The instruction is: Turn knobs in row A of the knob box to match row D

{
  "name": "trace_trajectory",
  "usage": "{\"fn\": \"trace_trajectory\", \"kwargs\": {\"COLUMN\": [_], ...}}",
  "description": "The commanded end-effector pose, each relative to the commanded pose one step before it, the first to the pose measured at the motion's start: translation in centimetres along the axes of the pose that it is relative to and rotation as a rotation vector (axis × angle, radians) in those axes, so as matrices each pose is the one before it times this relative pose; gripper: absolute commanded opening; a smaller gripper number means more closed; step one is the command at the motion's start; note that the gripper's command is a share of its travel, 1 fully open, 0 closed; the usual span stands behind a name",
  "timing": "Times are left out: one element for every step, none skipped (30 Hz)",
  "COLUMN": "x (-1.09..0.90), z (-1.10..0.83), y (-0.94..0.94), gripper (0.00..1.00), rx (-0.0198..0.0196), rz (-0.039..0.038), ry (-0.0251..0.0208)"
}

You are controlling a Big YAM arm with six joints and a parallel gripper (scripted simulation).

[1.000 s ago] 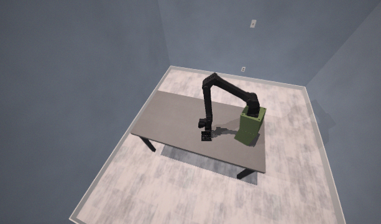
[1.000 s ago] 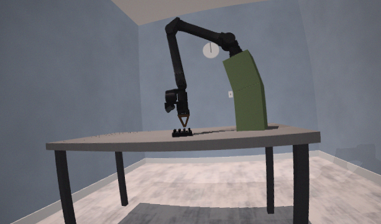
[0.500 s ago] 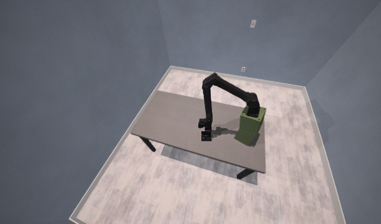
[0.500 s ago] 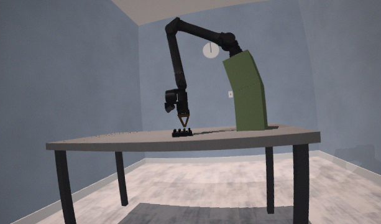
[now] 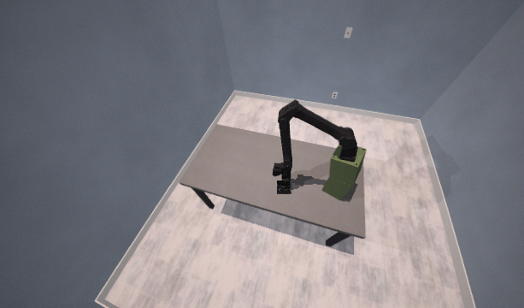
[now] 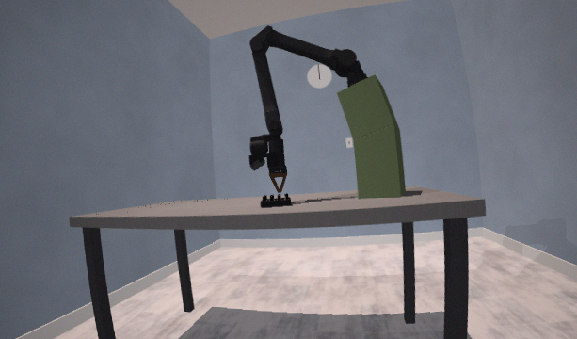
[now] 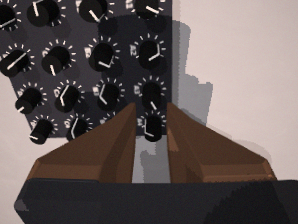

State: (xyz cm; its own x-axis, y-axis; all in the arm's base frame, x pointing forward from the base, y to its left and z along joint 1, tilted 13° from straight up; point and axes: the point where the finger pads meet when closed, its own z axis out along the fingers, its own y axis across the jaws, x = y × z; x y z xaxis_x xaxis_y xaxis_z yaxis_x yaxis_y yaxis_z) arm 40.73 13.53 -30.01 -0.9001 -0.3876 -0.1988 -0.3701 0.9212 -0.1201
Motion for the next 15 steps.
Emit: {"fn": "trace_trajectory", "kwargs": {"x": [0.825,0.059,-0.001,-0.022,-0.057,-0.072,-0.028,0.0,0.0,0.0,0.002,0.0,0.0,0.0,0.0], "z": [0.122,0.004,0.009,0.01,0.008,0.007,0.003,0.0,0.0,0.0,0.0,0.0,0.0,0.0,0.0], "y": [-0.272,0.002,0.0,-0.001,-0.002,-0.003,-0.001,0.0,0.0,0.0,0.0,0.0,0.0,0.0,0.0], "gripper": [0.19,0.19,0.19,0.19,0.19,0.19,0.19,0.19,0.19,0.19,0.19,0.19,0.19,0.19,0.19], "rx": [-0.00113,-0.00003,0.0,-0.00001,0.00005,0.00006,0.00002,0.0,0.0,0.0,0.00001,0.0,0.0,0.0,0.0], "rz": [-0.0074,-0.00004,0.0,-0.00002,0.00011,0.00013,0.00005,0.0,0.0,0.0,0.0,0.0,0.0,0.0,0.0], "ry": [0.00743,0.00061,0.00021,0.0003,-0.00092,-0.00118,-0.00044,0.0,0.0,0.0,0.00002,0.0,0.0,0.0,0.0]}}
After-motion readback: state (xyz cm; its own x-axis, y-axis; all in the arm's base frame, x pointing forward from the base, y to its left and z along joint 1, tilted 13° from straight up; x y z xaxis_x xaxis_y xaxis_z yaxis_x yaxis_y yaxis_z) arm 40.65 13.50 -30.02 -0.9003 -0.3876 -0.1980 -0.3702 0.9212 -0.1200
